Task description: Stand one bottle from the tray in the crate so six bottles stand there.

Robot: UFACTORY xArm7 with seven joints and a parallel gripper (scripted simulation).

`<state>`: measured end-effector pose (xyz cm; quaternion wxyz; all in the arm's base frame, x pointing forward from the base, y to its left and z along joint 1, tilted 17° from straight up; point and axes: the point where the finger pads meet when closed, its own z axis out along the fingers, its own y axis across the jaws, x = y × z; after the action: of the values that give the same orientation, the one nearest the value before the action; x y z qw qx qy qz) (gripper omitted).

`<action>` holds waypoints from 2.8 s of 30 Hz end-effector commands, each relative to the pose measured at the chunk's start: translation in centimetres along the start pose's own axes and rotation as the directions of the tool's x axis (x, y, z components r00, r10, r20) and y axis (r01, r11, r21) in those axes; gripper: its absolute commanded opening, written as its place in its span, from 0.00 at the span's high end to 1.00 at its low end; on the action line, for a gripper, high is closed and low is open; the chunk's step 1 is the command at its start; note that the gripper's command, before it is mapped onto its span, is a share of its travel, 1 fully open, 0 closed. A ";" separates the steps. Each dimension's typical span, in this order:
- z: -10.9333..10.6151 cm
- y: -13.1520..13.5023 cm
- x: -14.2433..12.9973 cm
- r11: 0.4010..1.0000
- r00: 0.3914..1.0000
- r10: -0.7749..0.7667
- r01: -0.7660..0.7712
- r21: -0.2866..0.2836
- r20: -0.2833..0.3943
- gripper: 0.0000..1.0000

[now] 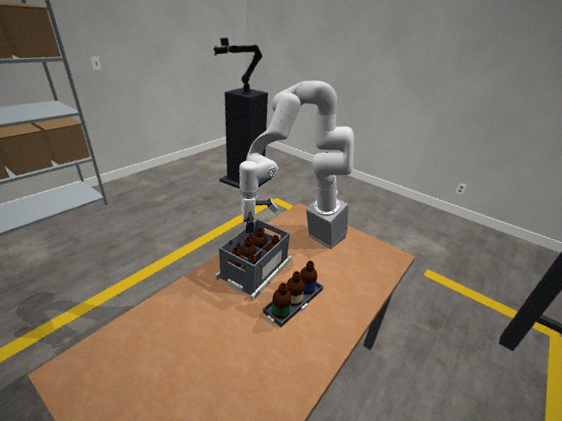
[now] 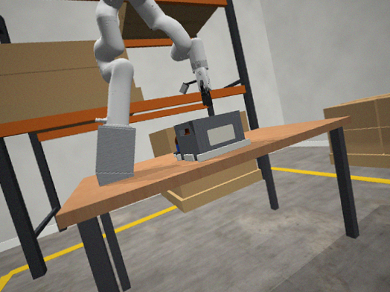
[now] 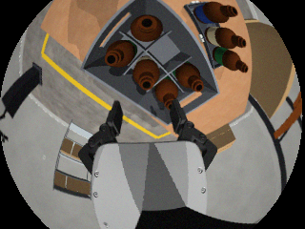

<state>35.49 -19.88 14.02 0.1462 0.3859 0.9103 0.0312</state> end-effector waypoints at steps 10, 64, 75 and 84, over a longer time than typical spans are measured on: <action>-0.1 0.0 -0.1 1.000 1.000 0.001 -0.001 -0.001 0.003 1.00; -0.2 24.0 16.2 0.986 0.986 0.169 -0.169 -0.001 0.002 0.35; -0.2 24.0 16.2 0.986 0.986 0.169 -0.169 -0.001 0.002 0.35; -0.2 24.0 16.2 0.986 0.986 0.169 -0.169 -0.001 0.002 0.35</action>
<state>41.29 8.46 14.23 0.1430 0.4622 0.8741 0.0423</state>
